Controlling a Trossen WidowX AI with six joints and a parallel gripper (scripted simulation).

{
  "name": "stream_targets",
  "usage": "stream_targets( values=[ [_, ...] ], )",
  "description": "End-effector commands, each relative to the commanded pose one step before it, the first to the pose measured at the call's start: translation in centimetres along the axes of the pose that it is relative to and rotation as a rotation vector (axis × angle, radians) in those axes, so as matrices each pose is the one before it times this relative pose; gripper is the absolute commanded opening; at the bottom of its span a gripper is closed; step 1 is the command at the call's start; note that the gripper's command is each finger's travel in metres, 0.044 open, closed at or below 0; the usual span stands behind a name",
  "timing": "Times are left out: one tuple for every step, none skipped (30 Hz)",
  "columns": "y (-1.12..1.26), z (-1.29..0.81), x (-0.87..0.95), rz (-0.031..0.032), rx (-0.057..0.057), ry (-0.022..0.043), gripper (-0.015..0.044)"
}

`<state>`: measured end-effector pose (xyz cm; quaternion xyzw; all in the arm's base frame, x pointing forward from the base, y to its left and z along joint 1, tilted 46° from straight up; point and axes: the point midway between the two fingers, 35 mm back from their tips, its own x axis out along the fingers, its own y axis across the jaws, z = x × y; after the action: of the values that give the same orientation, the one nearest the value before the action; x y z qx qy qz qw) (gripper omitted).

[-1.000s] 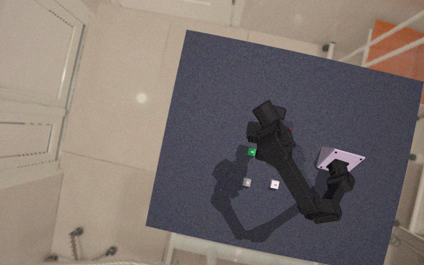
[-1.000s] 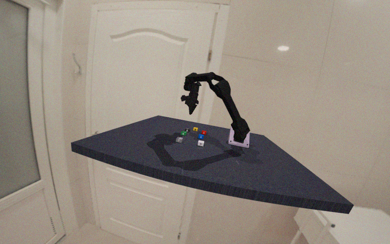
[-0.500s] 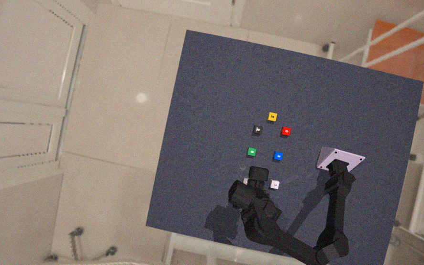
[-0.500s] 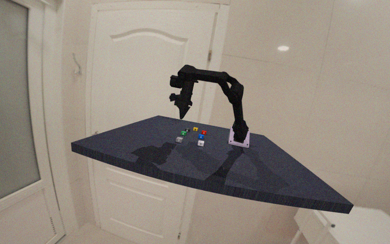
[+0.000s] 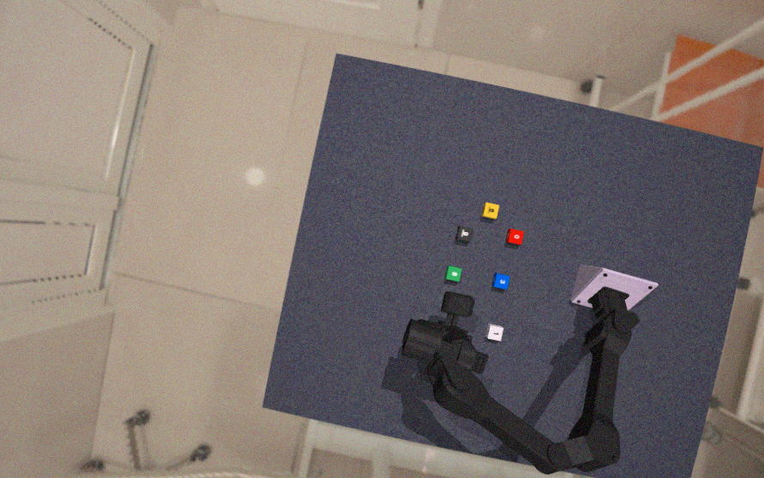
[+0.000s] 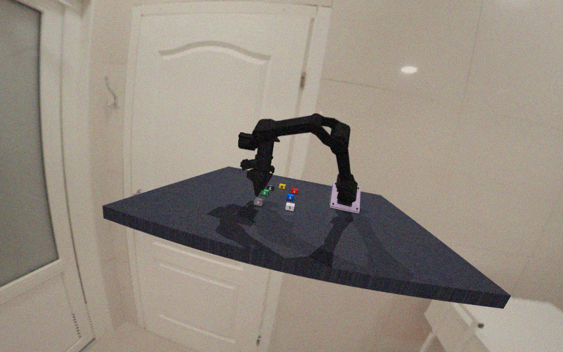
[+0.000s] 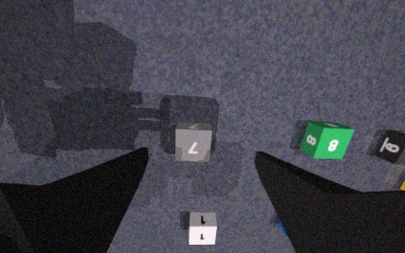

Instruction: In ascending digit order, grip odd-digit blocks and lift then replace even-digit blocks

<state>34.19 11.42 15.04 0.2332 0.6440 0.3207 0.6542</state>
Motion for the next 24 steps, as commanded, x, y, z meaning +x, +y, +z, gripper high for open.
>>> stream_targets(
  values=[
    [0.02,0.075,0.311,-0.00158,0.0021,-0.01068,0.04],
    [-0.001,0.006,0.164,0.0,0.0,-0.00003,0.04],
    [0.0,0.005,0.164,0.00001,0.0,-0.00003,0.04],
    [0.0,0.004,0.164,0.00002,0.0,-0.00003,0.04],
    [0.0,0.003,0.164,0.00004,0.0,-0.00003,0.04],
    [0.001,0.003,0.164,0.00005,0.0,-0.00003,0.04],
    [0.001,0.002,0.164,0.00006,0.0,-0.00003,0.04],
    [0.002,0.001,0.164,0.00007,0.0,-0.00003,0.04],
    [0.002,0.0,0.163,0.00009,0.0,-0.00003,0.04],
    [0.002,-0.001,0.163,0.0001,0.0,-0.00003,0.04],
    [0.003,-0.002,0.163,0.00011,0.0,-0.00003,0.04],
    [0.003,-0.003,0.163,0.00012,0.0,-0.00003,0.04],
    [0.003,-0.004,0.163,0.00014,0.0,-0.00003,0.04],
    [0.004,-0.005,0.163,0.00015,0.0,-0.00003,0.04],
    [0.004,-0.006,0.163,0.00016,0.0,-0.00003,0.04],
    [0.004,-0.007,0.163,0.00017,0.0,-0.00002,0.04],
    [0.005,-0.008,0.162,0.00018,0.0,-0.00002,0.04],
    [0.005,-0.009,0.162,0.0002,0.0,-0.00002,0.04],
    [0.004,-0.008,0.134,0.00017,0.0,-0.00002,0.04],
    [0.003,-0.005,0.081,0.00011,0.0,-0.00001,0.04],
    [0.001,-0.002,0.027,0.00004,0.0,0.0,0.04],
    [0.0,0.0,0.0,0.0,0.0,0.0,0.0374],
    [0.0,0.0,0.0,0.0,0.0,0.0,0.0348],
    [0.0,0.0,0.0,0.0,0.0,0.0,0.0321]
  ],
)
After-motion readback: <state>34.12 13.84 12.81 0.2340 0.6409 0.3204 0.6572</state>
